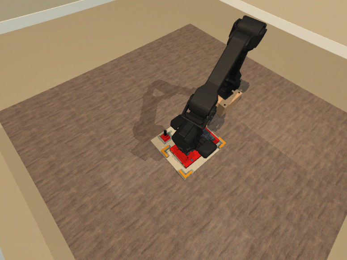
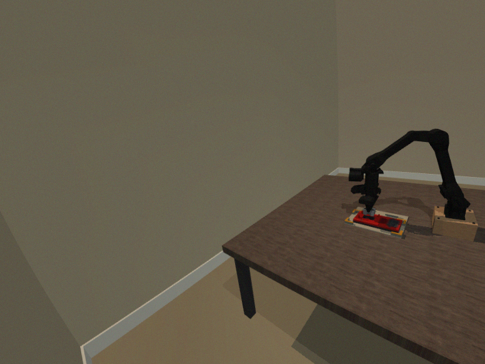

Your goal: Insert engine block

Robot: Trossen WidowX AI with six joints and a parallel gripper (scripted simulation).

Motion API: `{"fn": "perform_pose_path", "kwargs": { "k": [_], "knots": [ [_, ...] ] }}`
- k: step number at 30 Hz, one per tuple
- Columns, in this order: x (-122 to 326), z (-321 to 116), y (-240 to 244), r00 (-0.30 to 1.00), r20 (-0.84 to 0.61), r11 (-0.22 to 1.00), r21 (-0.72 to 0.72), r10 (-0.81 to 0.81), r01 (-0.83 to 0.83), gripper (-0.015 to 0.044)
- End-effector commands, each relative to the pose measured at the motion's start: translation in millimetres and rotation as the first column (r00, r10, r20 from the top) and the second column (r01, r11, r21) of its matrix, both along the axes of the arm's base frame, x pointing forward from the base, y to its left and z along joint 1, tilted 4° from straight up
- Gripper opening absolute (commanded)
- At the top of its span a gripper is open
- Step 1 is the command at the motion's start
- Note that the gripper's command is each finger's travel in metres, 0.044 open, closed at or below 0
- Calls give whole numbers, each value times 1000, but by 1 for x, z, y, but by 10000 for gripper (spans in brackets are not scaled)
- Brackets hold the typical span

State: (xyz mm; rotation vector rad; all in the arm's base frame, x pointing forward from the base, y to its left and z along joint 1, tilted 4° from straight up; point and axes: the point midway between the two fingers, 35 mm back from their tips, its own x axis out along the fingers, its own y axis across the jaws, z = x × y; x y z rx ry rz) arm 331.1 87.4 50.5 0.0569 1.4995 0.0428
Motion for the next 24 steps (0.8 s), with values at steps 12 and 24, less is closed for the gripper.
{"fn": "perform_pose_path", "kwargs": {
  "k": [12, 24],
  "knots": [
    [2, 0, -2, 993, -4, 993, 5, -121, 121, 159],
    [2, 0, -2, 1000, 5, 1000, -5, 14, -13, 159]
  ]
}}
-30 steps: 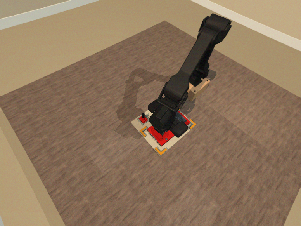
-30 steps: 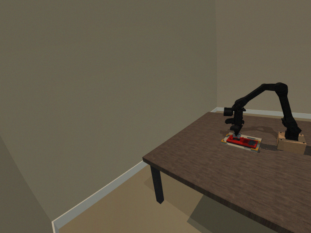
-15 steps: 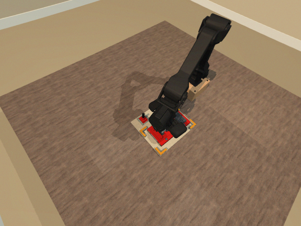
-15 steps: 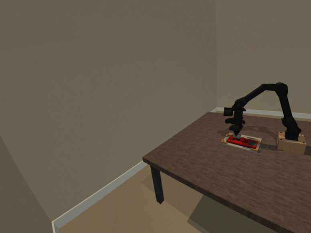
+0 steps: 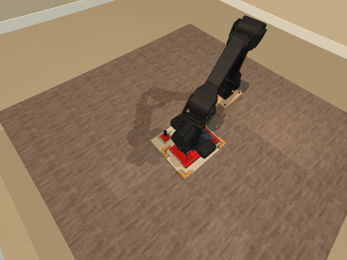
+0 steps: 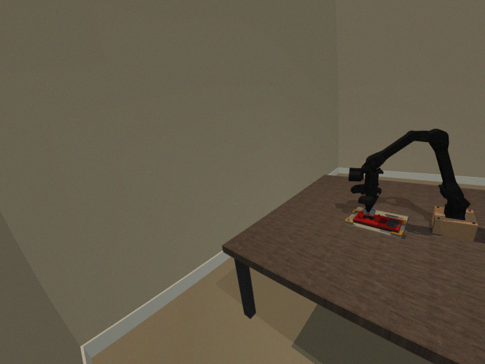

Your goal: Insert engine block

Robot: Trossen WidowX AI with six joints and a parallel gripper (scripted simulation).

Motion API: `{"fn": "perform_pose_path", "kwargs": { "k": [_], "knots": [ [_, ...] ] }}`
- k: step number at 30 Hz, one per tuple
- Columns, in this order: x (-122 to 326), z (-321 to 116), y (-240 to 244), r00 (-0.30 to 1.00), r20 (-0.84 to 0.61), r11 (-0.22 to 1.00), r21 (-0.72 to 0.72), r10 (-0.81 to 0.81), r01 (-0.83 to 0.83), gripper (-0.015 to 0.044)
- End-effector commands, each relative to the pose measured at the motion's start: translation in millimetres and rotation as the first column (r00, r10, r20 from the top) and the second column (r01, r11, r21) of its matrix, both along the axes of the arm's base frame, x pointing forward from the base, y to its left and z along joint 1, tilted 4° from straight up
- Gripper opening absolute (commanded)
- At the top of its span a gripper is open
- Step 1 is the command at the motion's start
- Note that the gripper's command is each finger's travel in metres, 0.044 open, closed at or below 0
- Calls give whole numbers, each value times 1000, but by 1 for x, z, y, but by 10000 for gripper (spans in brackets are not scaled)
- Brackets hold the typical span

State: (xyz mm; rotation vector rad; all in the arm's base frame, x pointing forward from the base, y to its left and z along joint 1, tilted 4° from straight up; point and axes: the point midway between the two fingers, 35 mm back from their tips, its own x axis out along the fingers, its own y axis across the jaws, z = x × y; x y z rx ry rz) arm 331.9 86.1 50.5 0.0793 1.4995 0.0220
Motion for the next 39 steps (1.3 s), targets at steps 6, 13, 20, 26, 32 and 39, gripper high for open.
{"fn": "perform_pose_path", "kwargs": {
  "k": [6, 13, 20, 26, 32, 39],
  "knots": [
    [1, -1, -1, 995, 9, 995, -12, 99, -99, 159],
    [1, -2, -1, 999, 0, 999, 0, -49, 49, 159],
    [1, -4, -1, 999, 0, 999, 0, -49, 49, 159],
    [1, -5, -1, 1000, 4, 1000, -5, 14, -14, 159],
    [1, -6, -1, 1000, 3, 1000, -4, 1, -1, 159],
    [1, -8, -1, 1000, 2, 1000, -3, -20, 20, 159]
  ]
}}
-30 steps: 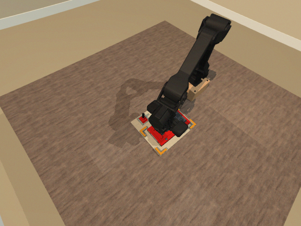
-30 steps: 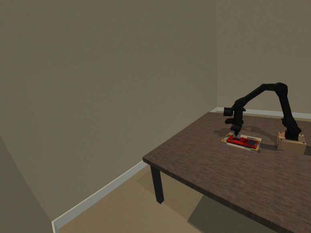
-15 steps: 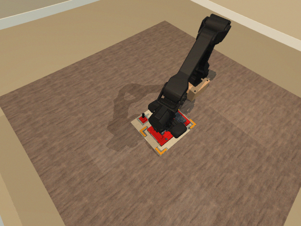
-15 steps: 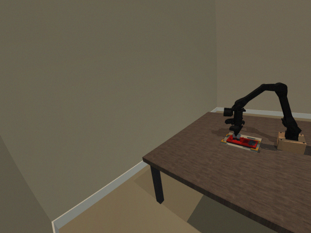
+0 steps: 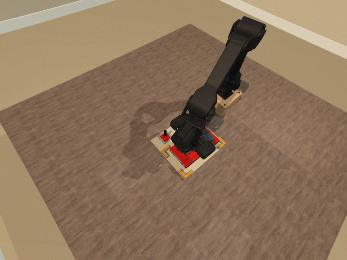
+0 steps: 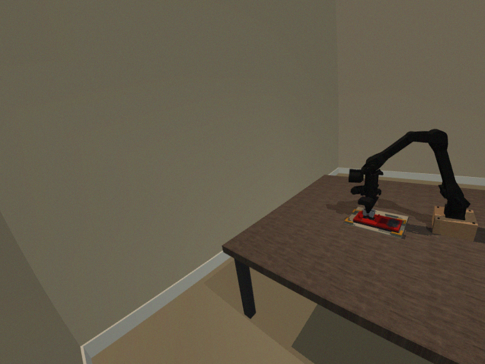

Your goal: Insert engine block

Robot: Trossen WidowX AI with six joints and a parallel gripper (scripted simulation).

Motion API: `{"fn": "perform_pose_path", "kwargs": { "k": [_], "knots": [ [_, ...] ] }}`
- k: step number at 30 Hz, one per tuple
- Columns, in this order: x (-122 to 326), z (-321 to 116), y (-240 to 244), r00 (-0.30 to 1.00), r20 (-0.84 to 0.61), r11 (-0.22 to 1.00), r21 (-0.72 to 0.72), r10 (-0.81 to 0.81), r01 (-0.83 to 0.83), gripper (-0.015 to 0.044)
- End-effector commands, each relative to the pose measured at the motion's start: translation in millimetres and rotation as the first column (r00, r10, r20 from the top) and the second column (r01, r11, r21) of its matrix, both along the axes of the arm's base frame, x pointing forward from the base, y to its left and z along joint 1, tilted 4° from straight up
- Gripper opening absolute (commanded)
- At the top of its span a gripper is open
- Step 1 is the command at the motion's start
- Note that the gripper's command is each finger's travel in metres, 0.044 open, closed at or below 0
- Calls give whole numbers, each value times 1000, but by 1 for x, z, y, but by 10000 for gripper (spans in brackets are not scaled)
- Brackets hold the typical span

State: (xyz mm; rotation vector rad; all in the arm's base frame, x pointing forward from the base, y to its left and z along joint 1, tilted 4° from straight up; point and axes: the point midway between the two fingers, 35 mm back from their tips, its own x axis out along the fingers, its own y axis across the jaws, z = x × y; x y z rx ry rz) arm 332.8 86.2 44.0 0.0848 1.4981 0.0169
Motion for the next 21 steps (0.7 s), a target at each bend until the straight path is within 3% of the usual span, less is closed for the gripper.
{"fn": "perform_pose_path", "kwargs": {
  "k": [1, 21],
  "knots": [
    [0, -1, -1, 1000, 1, 1000, -3, -14, 14, 159],
    [1, -6, 0, 1000, 1, 1000, -4, -3, 3, 159]
  ]
}}
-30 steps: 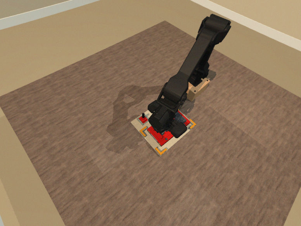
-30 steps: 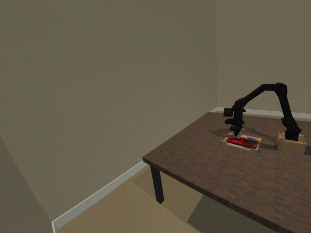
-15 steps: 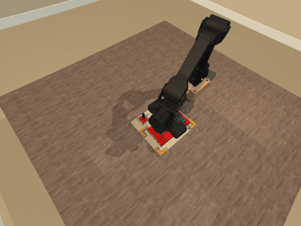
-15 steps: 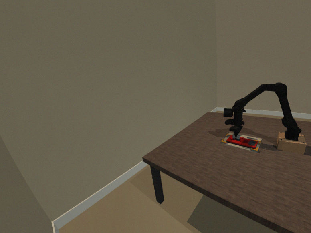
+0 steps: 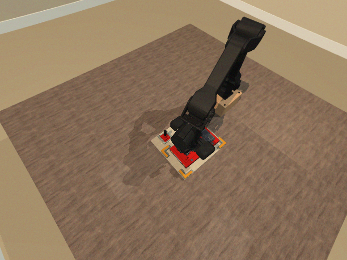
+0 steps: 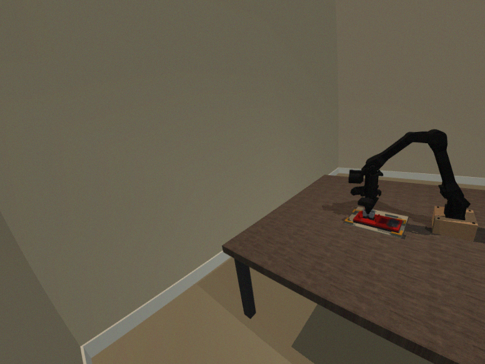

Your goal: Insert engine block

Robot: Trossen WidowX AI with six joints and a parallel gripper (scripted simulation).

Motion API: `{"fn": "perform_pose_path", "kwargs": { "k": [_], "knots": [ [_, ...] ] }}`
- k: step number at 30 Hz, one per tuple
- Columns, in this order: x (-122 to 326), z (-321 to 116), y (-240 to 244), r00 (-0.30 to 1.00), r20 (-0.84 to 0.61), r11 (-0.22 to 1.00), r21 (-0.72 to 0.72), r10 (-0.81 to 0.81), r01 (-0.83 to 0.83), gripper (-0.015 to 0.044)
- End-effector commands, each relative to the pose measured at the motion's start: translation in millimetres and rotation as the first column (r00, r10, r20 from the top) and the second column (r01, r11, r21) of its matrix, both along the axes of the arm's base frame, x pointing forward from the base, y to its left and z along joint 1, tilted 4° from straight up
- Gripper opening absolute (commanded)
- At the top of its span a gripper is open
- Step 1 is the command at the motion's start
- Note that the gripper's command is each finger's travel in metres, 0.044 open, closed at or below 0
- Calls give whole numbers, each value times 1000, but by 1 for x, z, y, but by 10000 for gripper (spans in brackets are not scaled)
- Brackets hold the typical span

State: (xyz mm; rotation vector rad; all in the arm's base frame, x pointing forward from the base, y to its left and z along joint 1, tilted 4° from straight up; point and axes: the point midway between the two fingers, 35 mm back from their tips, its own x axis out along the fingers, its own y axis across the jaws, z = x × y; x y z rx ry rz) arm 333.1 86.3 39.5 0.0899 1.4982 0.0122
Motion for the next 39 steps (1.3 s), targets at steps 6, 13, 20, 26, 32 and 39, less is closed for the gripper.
{"fn": "perform_pose_path", "kwargs": {
  "k": [6, 13, 20, 26, 32, 39],
  "knots": [
    [0, -2, 0, 1000, 2, 1000, -5, 6, -6, 159],
    [1, -4, 0, 1000, 2, 1000, -5, 9, -9, 159],
    [1, -5, 0, 1000, 2, 1000, -5, 8, -8, 159],
    [1, -7, 0, 1000, 2, 1000, -4, 6, -6, 159],
    [1, -8, 0, 1000, 2, 1000, -4, 4, -4, 159],
    [1, -9, 0, 1000, 1, 1000, -4, 1, -1, 159]
  ]
}}
